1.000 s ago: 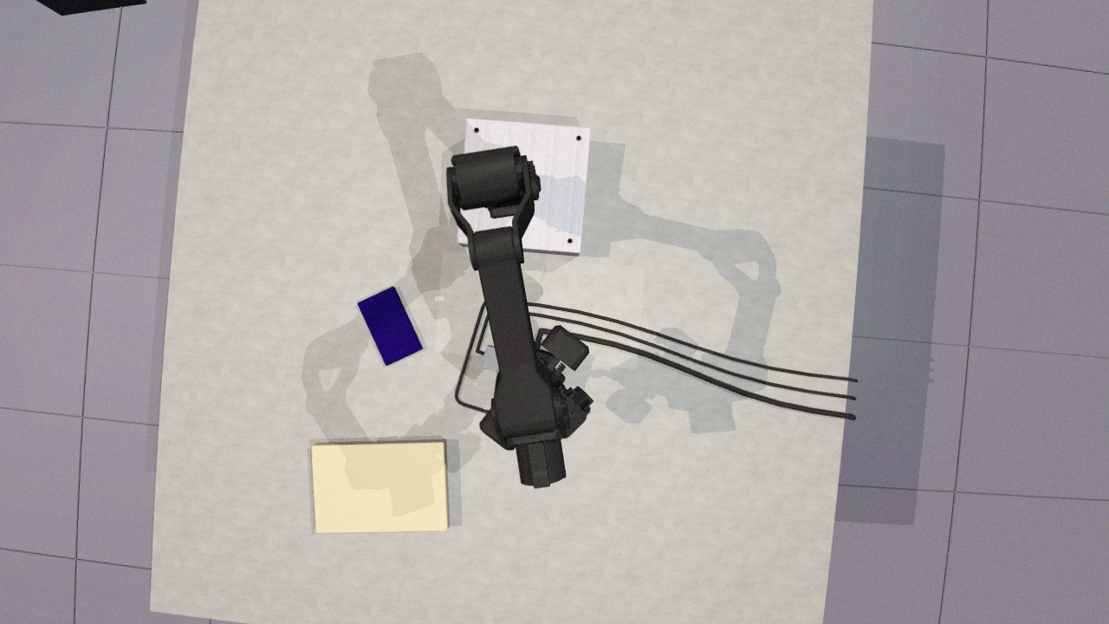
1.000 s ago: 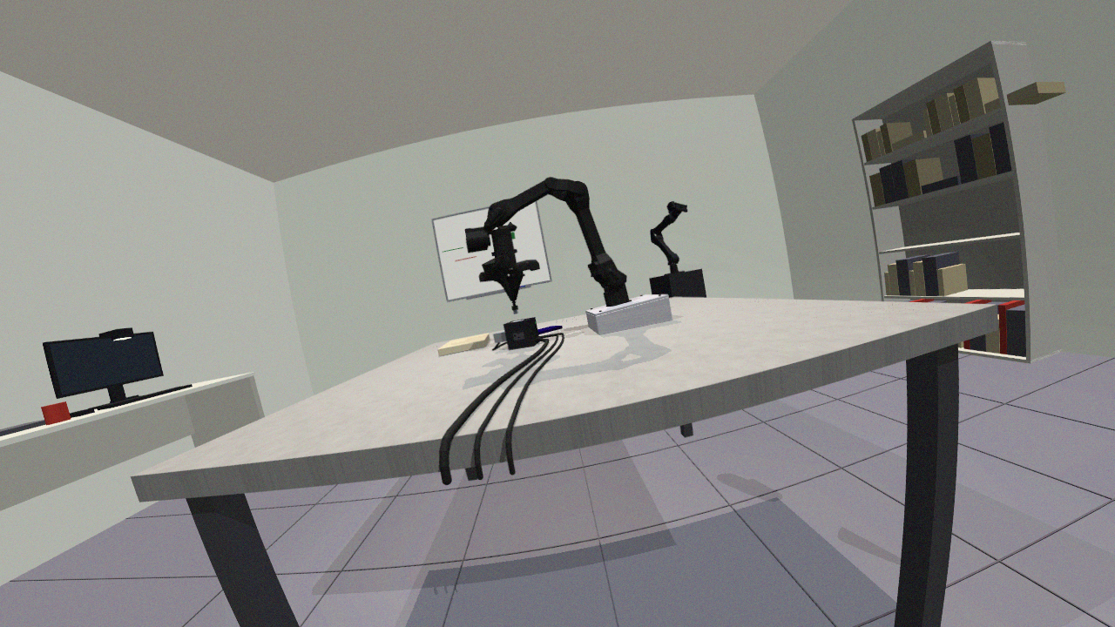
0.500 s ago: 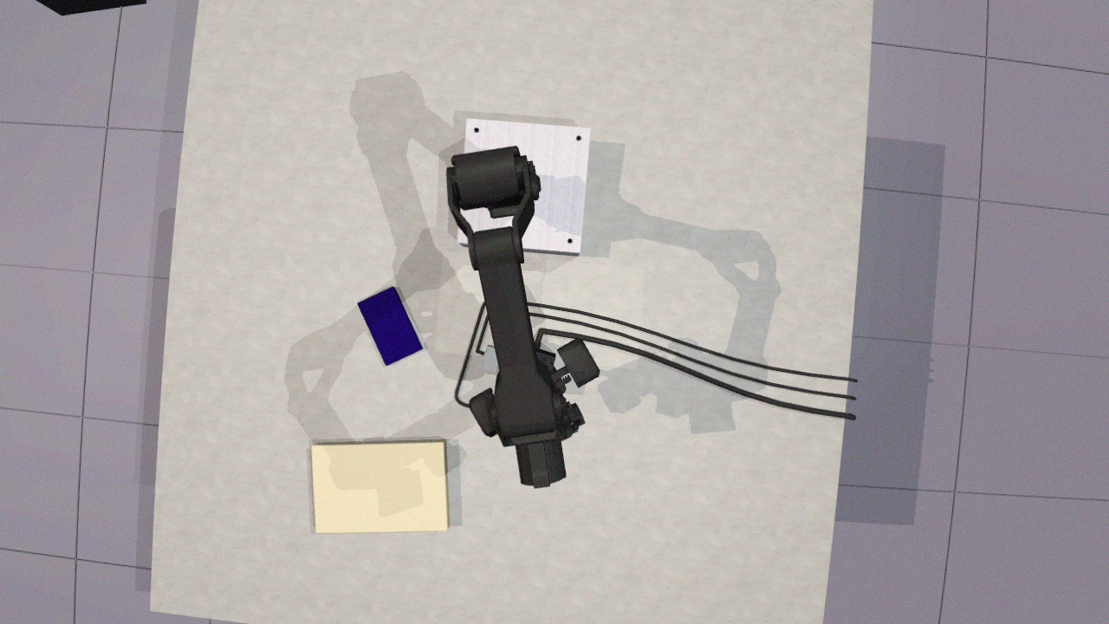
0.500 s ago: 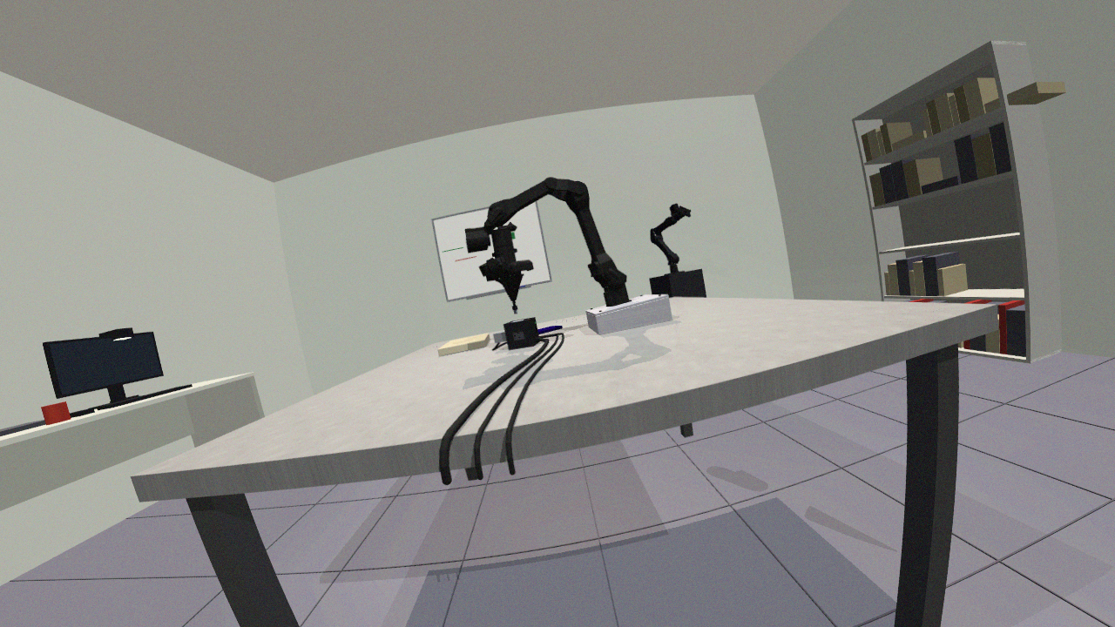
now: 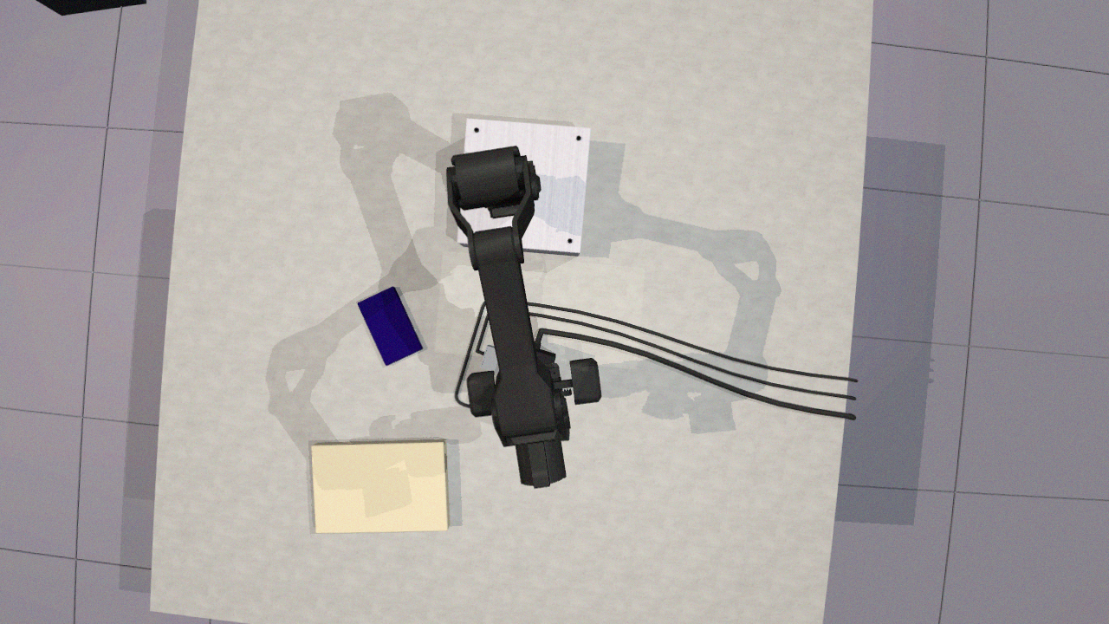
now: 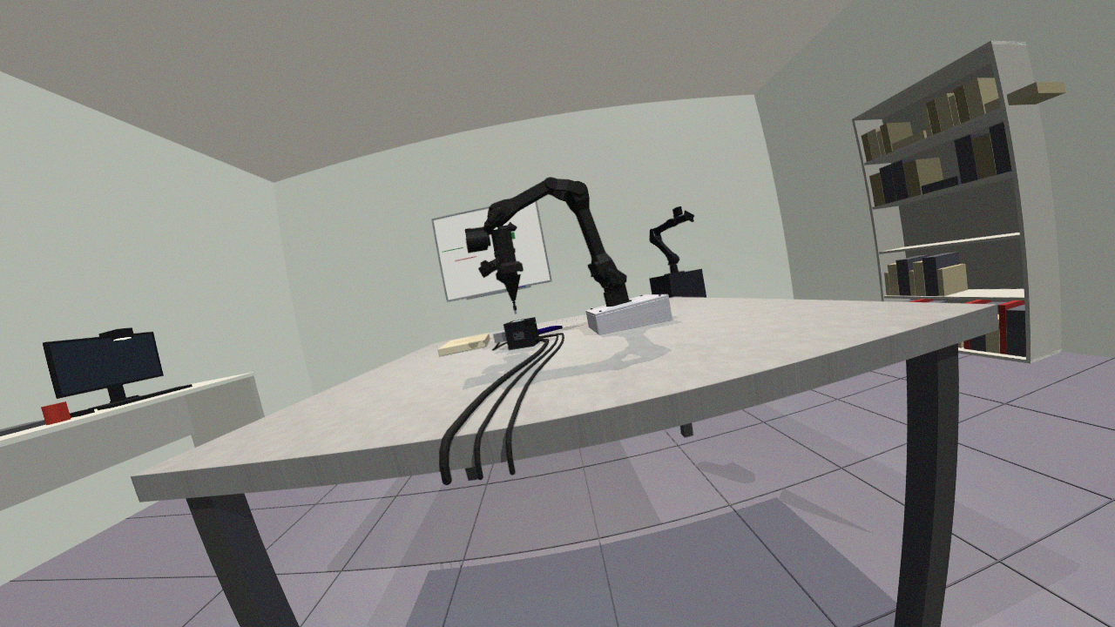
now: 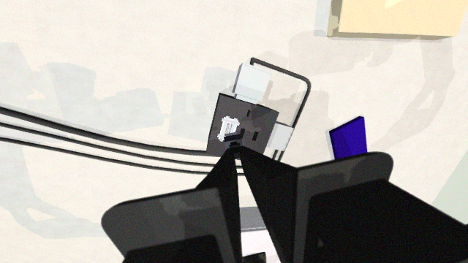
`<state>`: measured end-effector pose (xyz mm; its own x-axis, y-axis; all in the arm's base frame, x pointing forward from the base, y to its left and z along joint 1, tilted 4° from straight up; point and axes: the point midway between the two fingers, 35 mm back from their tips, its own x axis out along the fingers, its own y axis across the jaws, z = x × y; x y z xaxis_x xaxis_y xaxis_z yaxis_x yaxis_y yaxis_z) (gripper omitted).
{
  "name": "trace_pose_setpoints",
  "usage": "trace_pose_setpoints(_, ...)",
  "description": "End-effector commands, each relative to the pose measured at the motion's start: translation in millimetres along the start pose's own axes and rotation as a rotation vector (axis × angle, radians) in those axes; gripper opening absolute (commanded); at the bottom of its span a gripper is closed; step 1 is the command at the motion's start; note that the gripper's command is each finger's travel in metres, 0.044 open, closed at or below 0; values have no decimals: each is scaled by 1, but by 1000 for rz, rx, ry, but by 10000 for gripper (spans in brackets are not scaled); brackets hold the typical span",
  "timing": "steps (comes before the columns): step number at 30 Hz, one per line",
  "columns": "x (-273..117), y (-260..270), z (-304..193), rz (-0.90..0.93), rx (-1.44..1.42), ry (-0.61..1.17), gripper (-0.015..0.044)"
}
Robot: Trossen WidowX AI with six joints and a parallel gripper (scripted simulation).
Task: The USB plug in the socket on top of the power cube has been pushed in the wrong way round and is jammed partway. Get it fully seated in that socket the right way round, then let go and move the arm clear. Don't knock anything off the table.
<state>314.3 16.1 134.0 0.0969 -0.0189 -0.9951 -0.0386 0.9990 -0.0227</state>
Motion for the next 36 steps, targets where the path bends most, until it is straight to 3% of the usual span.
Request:
trace_pose_setpoints(1,1,0,0,0,99,2,0)
trace_pose_setpoints(36,1,0,0,-1,1015,2,0)
